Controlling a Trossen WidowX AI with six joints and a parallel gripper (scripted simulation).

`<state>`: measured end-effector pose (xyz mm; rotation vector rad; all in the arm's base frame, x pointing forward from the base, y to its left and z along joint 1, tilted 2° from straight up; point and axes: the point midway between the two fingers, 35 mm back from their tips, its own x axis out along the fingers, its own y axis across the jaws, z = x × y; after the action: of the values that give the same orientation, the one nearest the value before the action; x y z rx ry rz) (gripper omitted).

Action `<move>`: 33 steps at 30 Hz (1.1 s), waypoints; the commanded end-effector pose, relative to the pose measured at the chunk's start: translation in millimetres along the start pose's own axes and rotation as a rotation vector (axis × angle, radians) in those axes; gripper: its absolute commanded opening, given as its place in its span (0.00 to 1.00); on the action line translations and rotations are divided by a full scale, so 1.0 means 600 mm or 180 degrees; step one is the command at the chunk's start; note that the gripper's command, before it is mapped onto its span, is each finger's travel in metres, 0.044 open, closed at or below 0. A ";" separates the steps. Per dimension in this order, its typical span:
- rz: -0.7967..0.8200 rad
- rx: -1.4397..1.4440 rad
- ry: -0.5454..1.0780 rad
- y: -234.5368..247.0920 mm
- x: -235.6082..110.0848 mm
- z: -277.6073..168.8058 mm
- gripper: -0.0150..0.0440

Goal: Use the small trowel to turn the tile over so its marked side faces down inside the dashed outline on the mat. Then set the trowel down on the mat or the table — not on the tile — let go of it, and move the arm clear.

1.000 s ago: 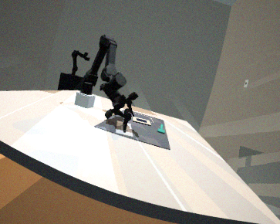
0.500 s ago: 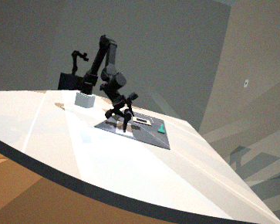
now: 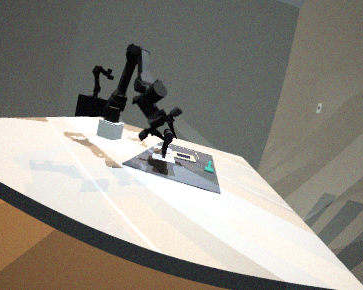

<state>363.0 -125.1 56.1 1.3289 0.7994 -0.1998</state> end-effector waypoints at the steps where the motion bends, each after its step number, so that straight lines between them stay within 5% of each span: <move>1: 0.0034 -0.0034 -0.0007 0.016 -0.010 0.003 0.25; 11: 0.0024 -0.0040 -0.0015 0.019 -0.005 0.001 0.25; 33: 0.0028 -0.0127 -0.0361 0.110 0.128 -0.085 0.25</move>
<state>423.9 -52.0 53.9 1.2718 0.7366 -0.2548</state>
